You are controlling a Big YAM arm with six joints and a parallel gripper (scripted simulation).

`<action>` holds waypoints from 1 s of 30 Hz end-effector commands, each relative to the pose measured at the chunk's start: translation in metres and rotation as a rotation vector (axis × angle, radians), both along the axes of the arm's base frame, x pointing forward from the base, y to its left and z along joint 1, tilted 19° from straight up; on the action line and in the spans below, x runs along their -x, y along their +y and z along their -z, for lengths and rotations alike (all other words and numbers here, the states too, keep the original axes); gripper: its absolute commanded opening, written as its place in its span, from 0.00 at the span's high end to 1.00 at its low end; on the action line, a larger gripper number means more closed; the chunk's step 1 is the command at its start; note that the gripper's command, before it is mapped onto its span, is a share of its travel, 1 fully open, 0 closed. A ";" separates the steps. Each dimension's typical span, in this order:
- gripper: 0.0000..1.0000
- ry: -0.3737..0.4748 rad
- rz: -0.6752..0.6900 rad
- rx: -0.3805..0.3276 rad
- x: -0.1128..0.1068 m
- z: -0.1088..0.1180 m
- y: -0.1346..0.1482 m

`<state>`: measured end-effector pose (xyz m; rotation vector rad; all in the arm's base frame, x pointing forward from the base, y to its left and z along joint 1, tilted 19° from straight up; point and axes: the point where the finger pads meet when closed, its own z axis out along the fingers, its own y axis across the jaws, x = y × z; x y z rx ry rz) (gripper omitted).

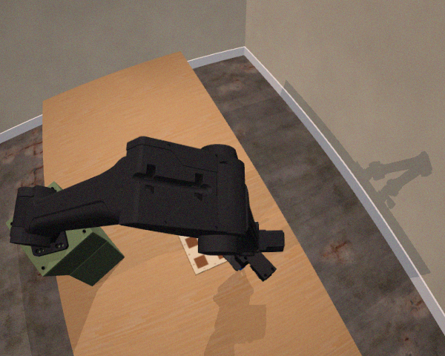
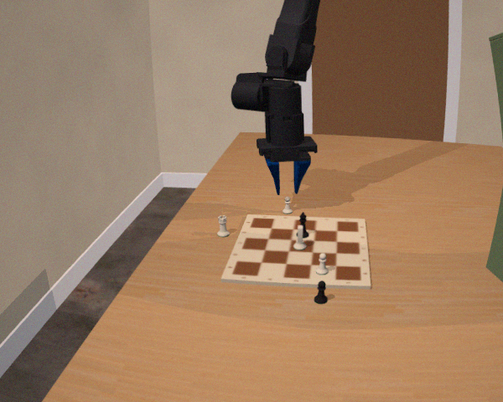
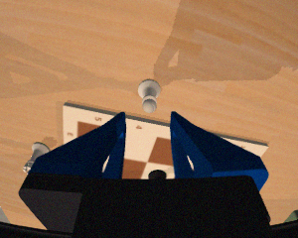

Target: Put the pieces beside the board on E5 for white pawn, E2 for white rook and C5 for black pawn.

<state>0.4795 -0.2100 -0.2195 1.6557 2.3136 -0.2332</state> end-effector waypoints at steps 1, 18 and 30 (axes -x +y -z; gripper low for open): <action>0.68 -0.039 -0.001 0.012 -0.019 -0.009 0.002; 0.68 -0.038 -0.003 0.012 -0.015 -0.008 0.004; 0.68 -0.035 -0.003 0.011 -0.013 -0.008 0.005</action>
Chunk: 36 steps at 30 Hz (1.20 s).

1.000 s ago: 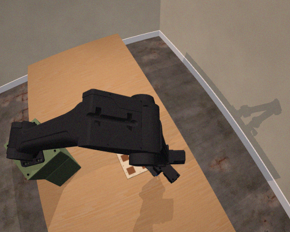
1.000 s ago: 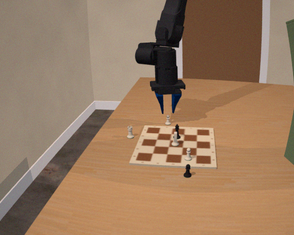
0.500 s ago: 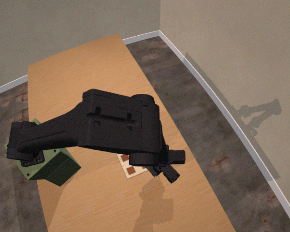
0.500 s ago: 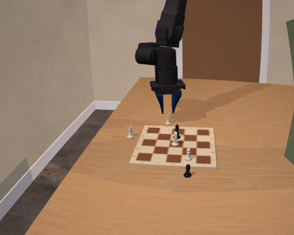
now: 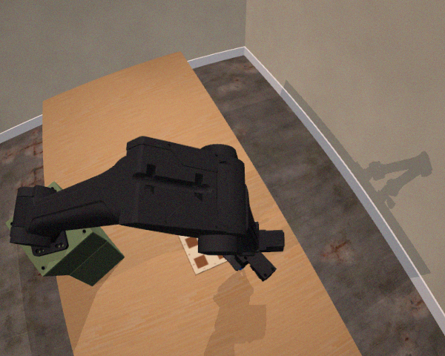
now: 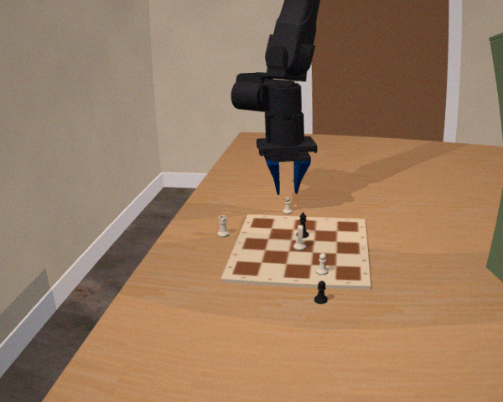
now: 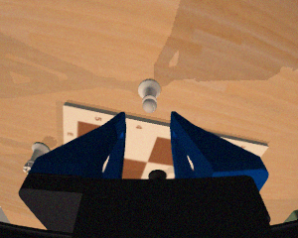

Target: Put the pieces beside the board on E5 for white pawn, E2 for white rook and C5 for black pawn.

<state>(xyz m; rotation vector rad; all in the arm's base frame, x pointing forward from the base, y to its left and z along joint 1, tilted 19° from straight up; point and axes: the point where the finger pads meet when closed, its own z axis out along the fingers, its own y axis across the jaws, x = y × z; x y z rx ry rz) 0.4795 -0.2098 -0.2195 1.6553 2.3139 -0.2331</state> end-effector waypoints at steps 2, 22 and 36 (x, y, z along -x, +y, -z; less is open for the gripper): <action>0.68 -0.035 -0.002 0.011 -0.013 -0.008 0.005; 0.68 -0.035 -0.002 0.011 -0.013 -0.008 0.005; 0.68 -0.027 0.005 0.010 -0.012 0.005 -0.003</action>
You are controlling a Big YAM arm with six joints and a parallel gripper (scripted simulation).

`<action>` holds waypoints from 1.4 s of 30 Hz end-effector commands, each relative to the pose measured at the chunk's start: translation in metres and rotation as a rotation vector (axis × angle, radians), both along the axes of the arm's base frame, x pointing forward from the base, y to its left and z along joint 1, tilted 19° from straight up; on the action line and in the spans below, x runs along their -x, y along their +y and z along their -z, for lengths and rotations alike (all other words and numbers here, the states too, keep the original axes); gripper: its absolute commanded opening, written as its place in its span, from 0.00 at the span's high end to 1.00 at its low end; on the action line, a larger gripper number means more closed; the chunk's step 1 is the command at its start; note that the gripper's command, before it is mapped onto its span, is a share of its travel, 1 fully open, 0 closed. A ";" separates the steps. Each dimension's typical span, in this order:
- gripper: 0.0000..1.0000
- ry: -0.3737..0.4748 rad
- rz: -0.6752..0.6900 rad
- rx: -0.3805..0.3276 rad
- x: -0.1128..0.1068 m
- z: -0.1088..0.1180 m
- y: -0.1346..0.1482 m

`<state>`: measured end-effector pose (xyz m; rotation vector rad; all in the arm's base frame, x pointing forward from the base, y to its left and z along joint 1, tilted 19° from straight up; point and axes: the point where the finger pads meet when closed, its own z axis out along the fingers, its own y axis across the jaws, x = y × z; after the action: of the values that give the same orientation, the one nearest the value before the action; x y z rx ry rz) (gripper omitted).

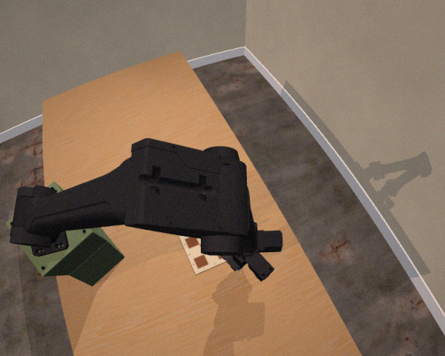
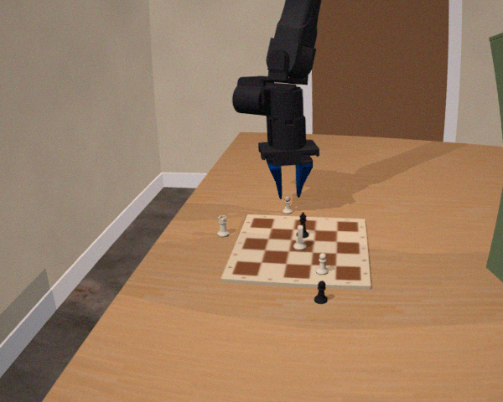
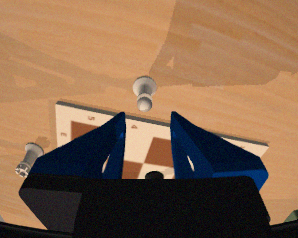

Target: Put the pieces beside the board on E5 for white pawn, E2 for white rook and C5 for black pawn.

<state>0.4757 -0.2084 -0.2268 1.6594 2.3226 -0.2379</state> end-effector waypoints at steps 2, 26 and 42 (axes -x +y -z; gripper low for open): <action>0.68 -0.037 0.005 0.013 -0.016 -0.002 -0.004; 0.68 -0.047 -0.014 0.020 -0.024 0.014 -0.013; 0.68 -0.047 -0.014 0.020 -0.024 0.014 -0.013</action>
<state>0.4832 -0.2184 -0.2514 1.6636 2.3092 -0.2341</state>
